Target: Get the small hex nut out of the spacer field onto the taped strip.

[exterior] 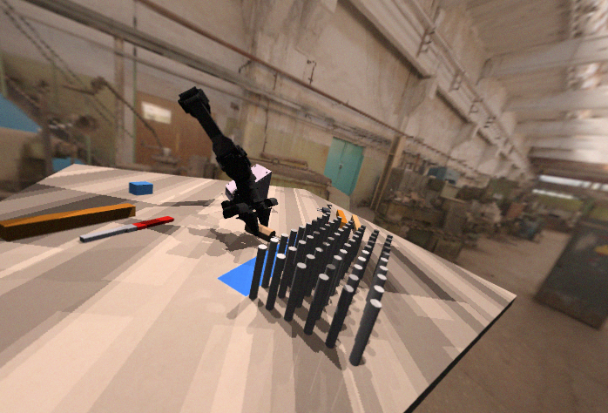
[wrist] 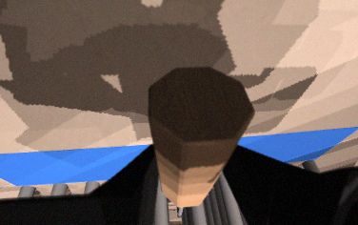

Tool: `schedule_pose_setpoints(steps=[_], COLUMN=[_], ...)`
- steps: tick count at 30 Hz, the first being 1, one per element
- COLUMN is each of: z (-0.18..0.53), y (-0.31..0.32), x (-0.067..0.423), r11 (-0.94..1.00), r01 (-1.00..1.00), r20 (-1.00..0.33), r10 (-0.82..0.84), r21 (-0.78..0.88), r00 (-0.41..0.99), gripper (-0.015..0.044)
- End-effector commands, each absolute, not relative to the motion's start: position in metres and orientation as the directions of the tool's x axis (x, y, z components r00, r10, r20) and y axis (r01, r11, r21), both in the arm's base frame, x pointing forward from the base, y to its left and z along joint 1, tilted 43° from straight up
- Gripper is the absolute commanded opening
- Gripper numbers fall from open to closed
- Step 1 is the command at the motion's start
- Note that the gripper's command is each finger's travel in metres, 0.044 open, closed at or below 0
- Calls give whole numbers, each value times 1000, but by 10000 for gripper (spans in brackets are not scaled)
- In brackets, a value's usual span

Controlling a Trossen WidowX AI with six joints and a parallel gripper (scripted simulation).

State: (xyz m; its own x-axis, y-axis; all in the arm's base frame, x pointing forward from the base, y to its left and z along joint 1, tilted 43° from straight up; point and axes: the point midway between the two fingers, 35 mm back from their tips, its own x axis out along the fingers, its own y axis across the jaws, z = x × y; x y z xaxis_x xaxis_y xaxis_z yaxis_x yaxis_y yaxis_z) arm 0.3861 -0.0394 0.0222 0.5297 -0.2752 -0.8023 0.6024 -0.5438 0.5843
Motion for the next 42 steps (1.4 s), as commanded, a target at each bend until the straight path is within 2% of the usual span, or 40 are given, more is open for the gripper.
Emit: schedule_pose_setpoints(steps=[1, 42], z=[25, 25], y=[-36, -33], x=[393, 410], r11=[-545, -543], r01=[592, 595], r20=[-794, -794], r10=[-275, -274], r21=[593, 593], r00=[542, 542], gripper=[0, 0])
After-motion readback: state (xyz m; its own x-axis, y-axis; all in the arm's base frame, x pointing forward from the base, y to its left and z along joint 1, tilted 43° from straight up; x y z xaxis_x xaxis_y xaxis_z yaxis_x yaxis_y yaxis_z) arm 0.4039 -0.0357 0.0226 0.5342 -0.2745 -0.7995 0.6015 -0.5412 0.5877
